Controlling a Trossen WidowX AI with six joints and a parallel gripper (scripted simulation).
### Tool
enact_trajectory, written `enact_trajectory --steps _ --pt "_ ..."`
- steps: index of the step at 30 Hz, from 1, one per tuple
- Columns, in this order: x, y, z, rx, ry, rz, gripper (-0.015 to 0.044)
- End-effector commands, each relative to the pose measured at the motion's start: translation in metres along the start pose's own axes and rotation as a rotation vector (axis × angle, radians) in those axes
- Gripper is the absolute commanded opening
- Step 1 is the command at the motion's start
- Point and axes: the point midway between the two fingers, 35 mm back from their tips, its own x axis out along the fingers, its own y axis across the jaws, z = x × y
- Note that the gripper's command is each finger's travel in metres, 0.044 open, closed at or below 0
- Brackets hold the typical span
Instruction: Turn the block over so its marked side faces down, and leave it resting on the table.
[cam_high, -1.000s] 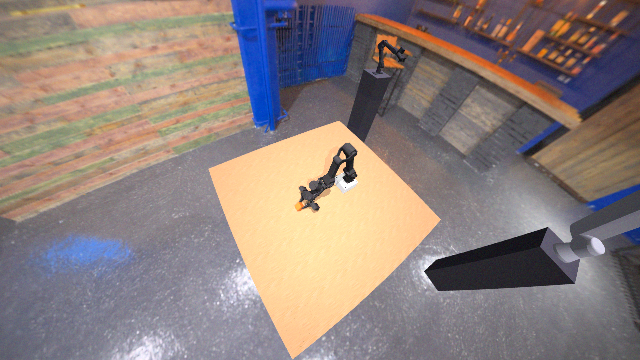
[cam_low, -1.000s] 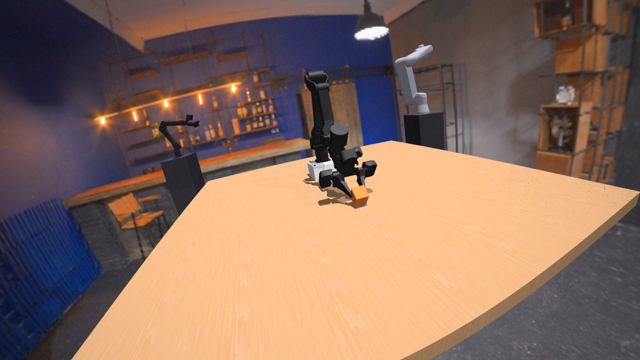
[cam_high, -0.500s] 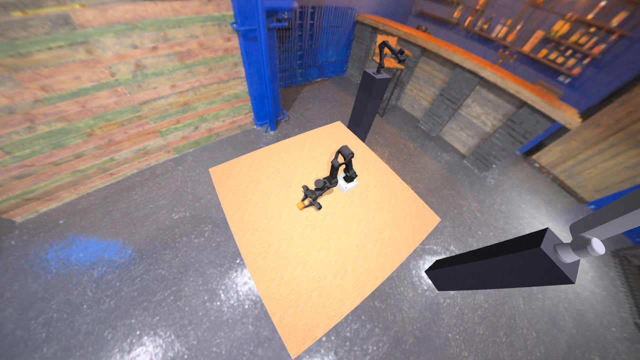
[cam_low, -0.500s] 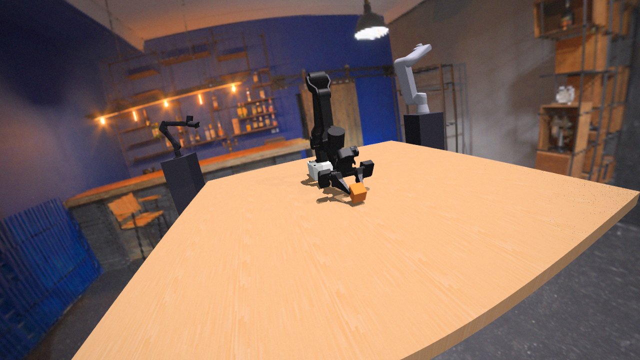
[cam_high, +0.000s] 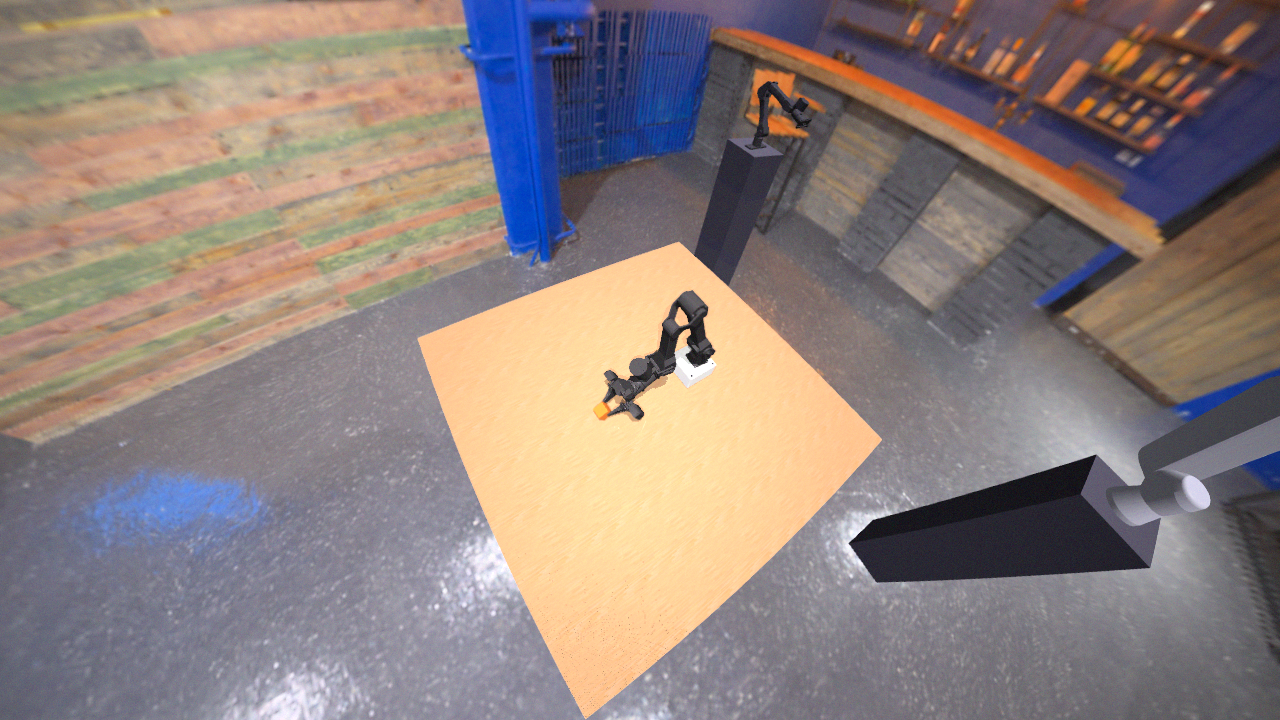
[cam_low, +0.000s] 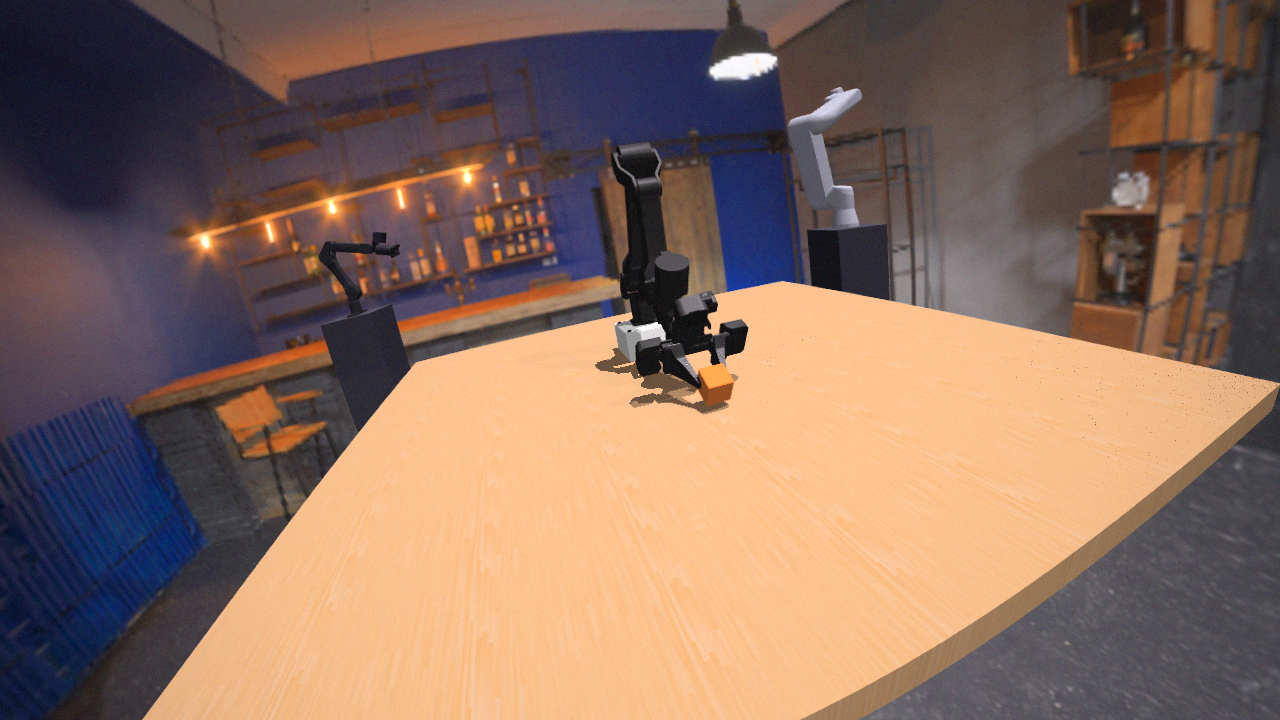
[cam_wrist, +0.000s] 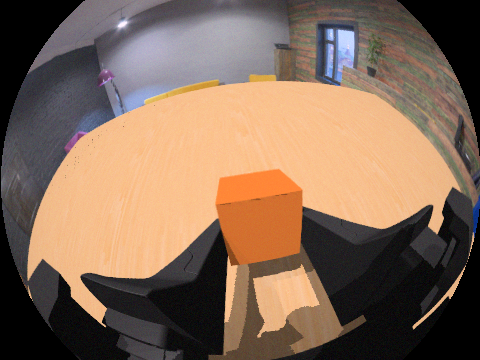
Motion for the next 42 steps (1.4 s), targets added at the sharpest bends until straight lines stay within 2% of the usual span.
enact_trajectory --steps 1,14,42 --pt "0.0 0.0006 0.0009 0.006 -0.005 0.005 0.0105" --pt "0.0 0.0006 0.0009 0.006 -0.005 0.005 0.044" --pt "0.0 0.0006 0.0009 0.006 -0.005 0.005 0.044"
